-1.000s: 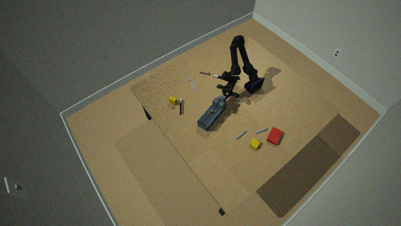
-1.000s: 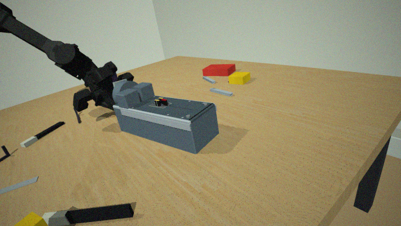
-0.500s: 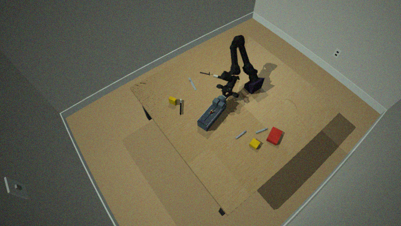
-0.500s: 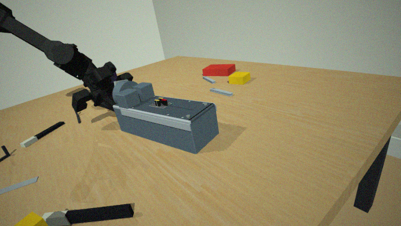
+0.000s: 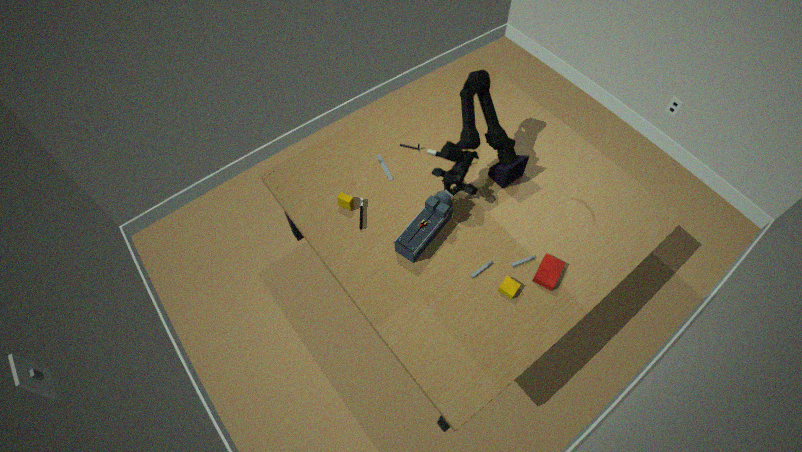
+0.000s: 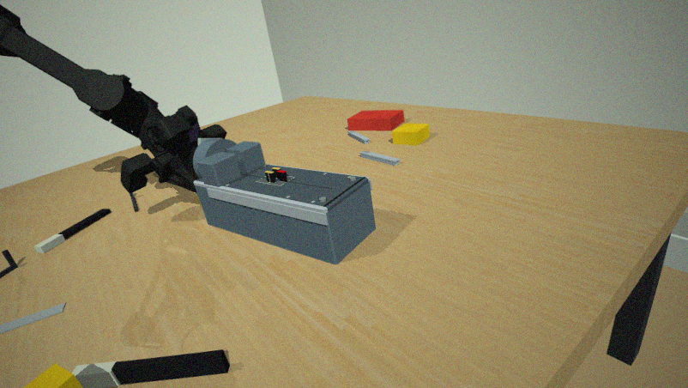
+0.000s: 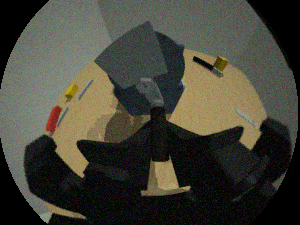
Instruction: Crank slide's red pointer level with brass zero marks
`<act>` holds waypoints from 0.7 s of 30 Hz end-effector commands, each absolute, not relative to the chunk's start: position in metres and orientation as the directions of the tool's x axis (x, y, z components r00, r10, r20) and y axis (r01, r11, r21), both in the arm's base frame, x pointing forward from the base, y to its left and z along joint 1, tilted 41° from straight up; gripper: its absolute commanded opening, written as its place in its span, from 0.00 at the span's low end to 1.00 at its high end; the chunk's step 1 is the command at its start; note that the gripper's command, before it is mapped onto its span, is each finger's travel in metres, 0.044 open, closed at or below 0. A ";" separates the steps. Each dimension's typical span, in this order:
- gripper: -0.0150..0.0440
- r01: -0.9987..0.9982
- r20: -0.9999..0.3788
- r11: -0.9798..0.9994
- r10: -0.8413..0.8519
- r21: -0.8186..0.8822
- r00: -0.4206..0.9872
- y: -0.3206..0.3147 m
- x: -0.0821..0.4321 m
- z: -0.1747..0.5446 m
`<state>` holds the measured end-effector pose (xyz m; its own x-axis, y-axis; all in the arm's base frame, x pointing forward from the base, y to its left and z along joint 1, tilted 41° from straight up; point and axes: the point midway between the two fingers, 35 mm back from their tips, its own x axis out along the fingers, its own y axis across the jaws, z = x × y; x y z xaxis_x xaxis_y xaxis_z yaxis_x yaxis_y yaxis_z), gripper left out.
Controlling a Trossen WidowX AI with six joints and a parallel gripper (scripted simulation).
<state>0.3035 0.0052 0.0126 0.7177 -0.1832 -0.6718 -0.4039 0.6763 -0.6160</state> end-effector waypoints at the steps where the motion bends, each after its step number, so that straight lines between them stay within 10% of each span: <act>1: 0.25 -0.380 -0.654 0.678 -0.198 -0.629 0.730 0.001 0.306 0.020; 21: 0.25 -0.379 -0.654 0.678 -0.198 -0.629 0.730 0.001 0.308 0.028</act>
